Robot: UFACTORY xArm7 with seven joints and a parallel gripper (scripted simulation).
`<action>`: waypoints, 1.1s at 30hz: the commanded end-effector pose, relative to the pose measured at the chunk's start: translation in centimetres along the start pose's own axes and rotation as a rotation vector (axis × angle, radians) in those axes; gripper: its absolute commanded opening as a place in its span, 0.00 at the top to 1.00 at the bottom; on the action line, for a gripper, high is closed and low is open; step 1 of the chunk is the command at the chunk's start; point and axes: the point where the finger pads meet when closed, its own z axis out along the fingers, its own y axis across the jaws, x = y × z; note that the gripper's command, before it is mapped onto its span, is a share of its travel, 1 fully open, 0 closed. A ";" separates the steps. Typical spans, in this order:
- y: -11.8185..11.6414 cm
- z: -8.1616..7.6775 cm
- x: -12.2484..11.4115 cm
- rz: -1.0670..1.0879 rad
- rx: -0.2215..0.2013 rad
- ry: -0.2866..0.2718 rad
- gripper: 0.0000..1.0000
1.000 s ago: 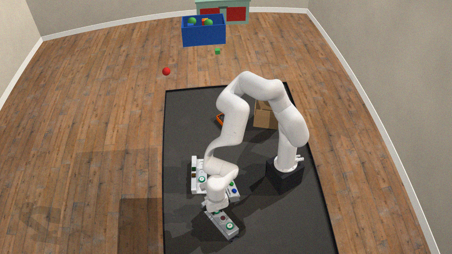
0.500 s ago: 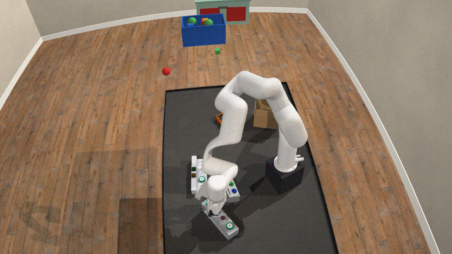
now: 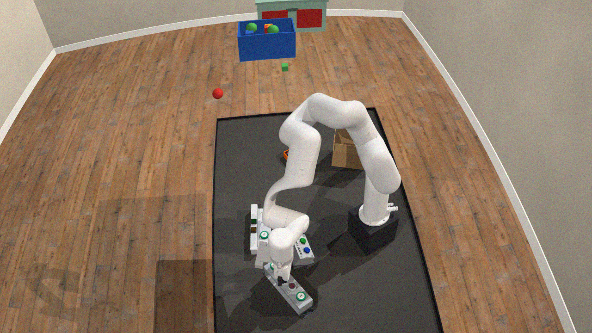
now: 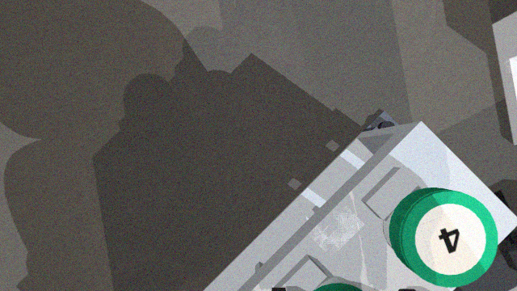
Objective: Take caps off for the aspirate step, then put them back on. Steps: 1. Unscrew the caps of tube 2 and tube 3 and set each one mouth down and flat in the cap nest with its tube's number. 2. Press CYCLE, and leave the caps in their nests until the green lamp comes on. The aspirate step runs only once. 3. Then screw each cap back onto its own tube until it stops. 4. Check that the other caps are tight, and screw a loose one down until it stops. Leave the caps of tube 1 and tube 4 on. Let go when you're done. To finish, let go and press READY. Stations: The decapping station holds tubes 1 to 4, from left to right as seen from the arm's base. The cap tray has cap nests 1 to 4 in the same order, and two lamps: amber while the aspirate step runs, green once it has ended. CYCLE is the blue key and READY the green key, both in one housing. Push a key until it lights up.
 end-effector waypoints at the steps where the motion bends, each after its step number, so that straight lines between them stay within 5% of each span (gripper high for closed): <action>1: -0.2 -0.2 0.0 -0.008 0.004 -0.001 0.54; 10: -0.2 -0.2 0.0 -0.008 0.004 -0.001 0.54; 33: -0.2 -0.2 0.0 1.150 0.003 -0.006 0.54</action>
